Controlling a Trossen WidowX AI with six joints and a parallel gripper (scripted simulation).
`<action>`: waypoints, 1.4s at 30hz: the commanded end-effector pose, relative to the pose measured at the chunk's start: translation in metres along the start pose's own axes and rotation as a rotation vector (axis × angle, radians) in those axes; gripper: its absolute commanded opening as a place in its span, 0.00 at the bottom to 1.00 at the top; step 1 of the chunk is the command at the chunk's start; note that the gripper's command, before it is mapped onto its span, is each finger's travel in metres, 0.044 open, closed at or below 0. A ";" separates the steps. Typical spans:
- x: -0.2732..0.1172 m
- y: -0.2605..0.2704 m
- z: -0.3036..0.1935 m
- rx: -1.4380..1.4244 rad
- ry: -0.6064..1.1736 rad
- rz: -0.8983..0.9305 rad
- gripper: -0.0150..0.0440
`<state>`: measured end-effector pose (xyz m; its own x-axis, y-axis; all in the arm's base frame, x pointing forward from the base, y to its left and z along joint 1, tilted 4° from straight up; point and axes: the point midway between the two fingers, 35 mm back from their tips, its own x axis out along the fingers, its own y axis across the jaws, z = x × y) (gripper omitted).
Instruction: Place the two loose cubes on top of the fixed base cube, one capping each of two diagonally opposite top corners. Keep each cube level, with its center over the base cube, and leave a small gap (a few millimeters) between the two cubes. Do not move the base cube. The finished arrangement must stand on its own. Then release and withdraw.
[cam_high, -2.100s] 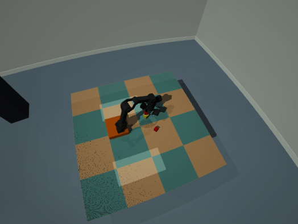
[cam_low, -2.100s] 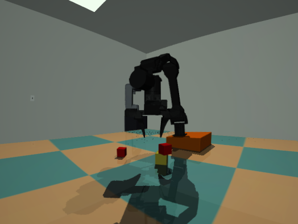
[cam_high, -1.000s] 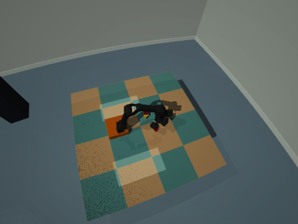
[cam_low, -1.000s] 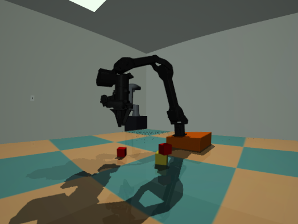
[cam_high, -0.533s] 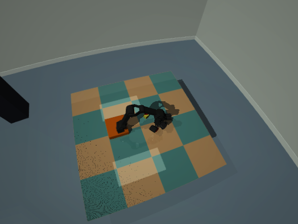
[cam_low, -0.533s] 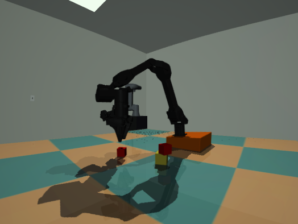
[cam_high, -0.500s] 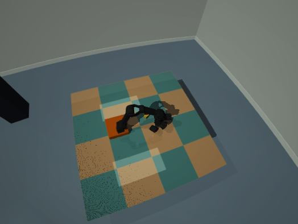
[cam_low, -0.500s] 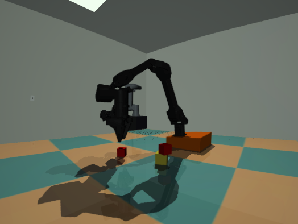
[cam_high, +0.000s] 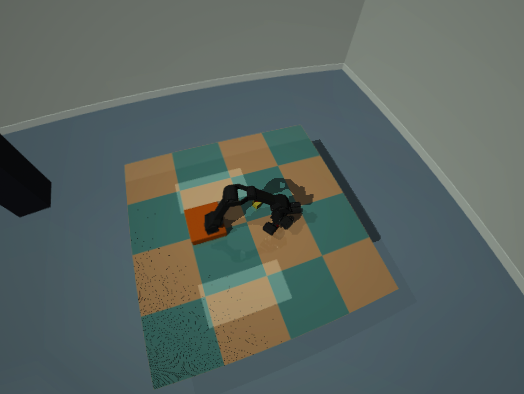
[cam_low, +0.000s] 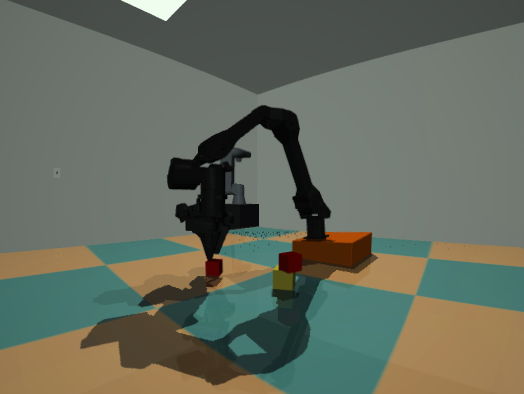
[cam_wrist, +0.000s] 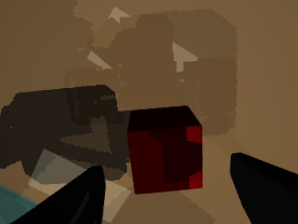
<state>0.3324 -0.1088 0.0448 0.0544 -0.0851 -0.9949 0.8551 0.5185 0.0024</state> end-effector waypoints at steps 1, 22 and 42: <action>0.009 0.000 -0.001 -0.004 0.006 0.000 0.70; 0.026 -0.001 -0.002 -0.004 0.006 0.000 0.43; -0.031 0.003 0.003 -0.004 0.006 0.001 0.43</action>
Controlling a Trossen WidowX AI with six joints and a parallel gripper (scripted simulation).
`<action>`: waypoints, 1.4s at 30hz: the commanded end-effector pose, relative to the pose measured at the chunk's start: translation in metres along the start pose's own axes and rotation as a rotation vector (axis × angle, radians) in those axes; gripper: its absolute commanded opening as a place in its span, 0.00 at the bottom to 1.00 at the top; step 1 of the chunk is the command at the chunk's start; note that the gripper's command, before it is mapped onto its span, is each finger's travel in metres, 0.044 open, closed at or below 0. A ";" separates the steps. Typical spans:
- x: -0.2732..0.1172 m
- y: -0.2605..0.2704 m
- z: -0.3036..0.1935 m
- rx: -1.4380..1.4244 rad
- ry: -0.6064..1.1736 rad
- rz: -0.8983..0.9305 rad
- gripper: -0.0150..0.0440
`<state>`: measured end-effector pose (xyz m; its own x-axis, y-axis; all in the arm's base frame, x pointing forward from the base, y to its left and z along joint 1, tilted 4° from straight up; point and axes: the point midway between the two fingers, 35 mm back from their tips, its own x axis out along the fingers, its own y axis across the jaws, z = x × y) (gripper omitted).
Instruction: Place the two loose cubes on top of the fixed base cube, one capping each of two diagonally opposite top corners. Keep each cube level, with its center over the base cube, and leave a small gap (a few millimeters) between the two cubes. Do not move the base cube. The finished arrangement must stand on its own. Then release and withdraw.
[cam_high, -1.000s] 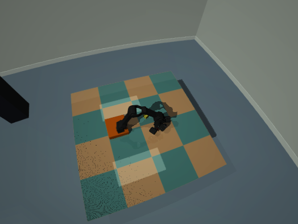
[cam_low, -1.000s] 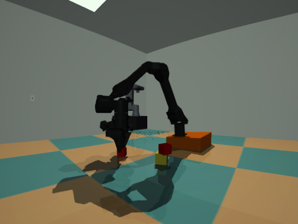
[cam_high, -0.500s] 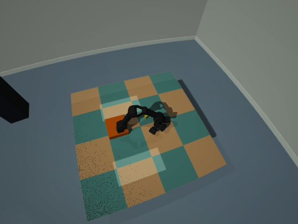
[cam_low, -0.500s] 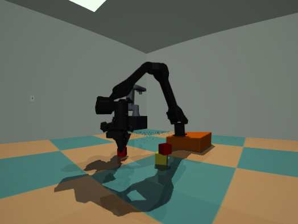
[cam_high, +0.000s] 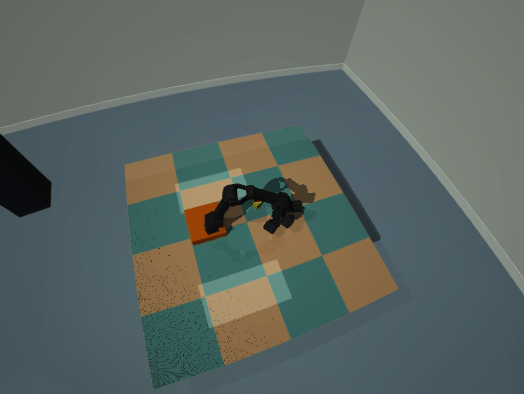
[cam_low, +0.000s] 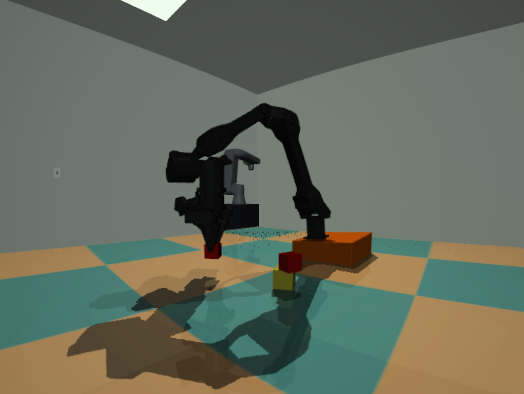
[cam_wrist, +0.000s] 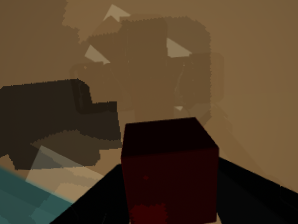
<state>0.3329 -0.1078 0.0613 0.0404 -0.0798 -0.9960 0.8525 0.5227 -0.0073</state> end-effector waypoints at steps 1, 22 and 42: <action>-0.018 0.002 0.001 0.002 -0.006 0.010 0.43; -0.068 -0.002 -0.005 -0.025 -0.006 0.010 0.43; -0.066 0.027 -0.062 -0.852 -0.004 0.013 0.43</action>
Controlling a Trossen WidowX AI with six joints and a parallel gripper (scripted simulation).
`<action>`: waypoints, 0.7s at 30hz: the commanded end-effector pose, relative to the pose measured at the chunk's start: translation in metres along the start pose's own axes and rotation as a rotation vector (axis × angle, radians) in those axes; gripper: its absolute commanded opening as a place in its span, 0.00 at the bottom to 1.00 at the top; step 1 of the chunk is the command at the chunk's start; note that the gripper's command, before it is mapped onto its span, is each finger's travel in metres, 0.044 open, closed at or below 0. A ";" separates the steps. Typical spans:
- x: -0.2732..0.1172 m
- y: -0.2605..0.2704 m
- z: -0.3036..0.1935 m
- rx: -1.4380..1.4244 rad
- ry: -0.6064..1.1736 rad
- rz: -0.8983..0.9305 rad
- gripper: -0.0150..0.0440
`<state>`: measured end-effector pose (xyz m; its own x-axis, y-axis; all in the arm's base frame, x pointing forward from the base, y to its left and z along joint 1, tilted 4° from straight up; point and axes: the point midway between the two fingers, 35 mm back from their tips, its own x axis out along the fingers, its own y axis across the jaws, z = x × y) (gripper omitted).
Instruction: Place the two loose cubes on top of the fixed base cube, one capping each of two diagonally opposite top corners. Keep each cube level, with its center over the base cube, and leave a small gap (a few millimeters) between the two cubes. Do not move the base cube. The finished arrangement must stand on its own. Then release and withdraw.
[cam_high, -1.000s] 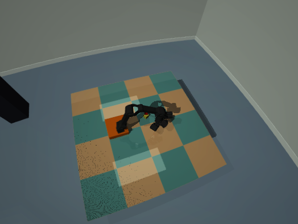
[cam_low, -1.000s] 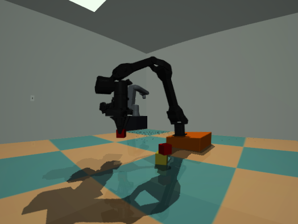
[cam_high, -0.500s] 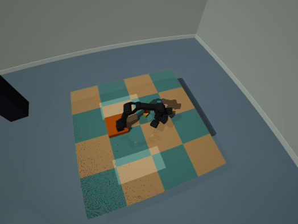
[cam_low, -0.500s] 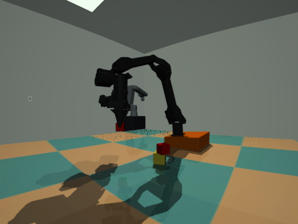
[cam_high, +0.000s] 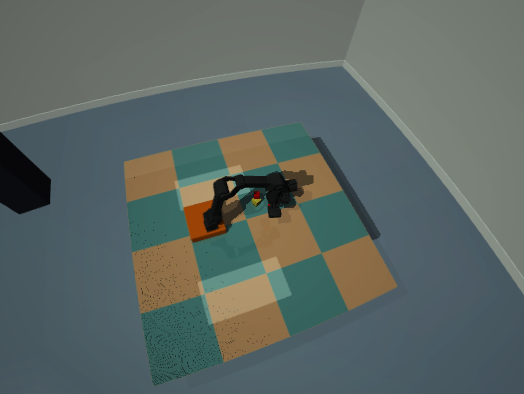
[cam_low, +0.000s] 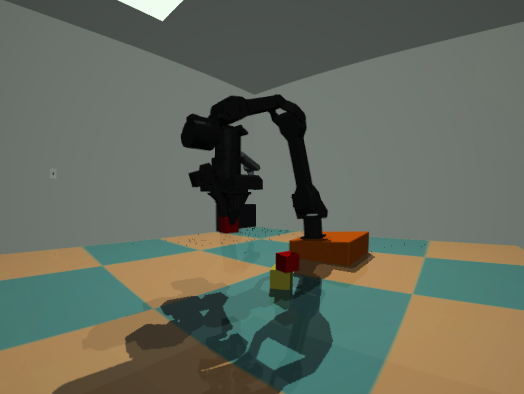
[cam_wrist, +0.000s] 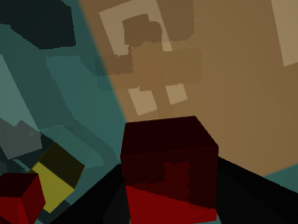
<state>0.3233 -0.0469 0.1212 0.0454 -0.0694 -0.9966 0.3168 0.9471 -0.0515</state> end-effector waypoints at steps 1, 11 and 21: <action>-0.001 0.013 -0.007 -0.194 -0.006 0.000 0.43; 0.001 0.039 -0.024 -0.611 -0.005 0.001 0.43; 0.002 0.062 -0.043 -1.028 -0.005 0.002 0.43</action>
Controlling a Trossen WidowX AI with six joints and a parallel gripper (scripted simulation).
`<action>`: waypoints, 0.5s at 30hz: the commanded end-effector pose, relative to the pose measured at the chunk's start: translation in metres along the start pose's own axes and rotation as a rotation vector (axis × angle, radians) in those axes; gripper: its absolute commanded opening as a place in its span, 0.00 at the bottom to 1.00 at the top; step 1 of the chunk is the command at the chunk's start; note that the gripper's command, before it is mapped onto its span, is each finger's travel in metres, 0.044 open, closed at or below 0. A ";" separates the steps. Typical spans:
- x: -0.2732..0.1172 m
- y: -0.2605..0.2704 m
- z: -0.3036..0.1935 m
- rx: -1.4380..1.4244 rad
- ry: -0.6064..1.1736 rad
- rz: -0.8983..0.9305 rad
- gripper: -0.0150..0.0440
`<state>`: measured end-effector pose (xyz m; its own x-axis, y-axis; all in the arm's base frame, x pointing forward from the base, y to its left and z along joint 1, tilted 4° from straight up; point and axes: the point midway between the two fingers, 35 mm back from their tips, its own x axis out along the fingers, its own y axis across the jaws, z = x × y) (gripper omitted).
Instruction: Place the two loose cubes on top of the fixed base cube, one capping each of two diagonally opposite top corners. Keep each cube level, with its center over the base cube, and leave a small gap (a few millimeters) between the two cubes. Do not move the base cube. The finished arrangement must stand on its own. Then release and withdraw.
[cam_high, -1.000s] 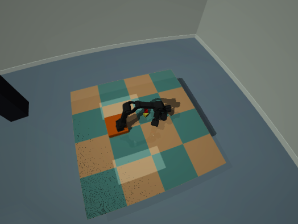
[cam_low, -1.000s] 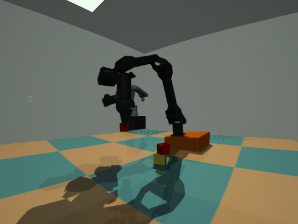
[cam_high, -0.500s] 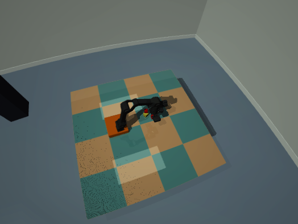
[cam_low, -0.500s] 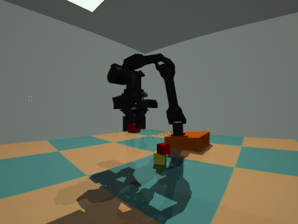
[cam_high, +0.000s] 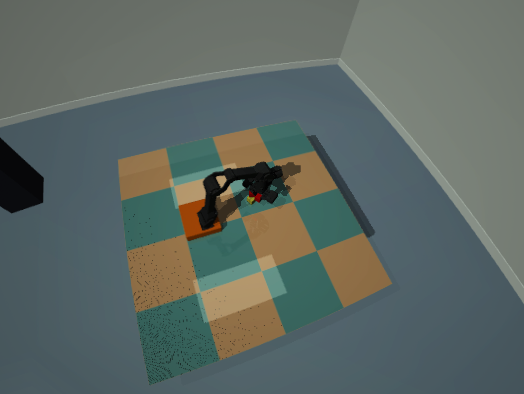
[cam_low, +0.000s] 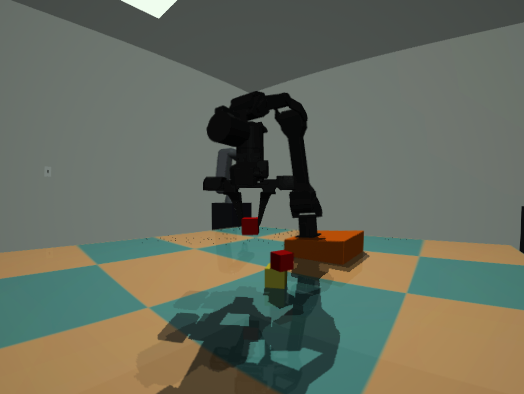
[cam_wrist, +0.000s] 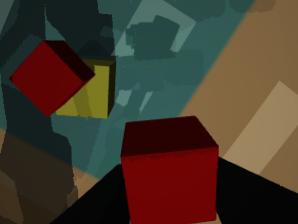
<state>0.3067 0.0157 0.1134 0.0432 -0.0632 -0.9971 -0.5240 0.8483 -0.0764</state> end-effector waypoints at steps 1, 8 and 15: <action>0.000 0.013 0.002 -0.195 -0.003 -0.006 0.43; 0.001 0.034 0.004 -0.487 -0.002 -0.006 0.43; 0.002 0.044 0.004 -0.632 -0.002 -0.005 0.43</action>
<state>0.2891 0.0527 0.1079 0.0413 -0.0622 -0.9972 -0.9001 0.4309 -0.0641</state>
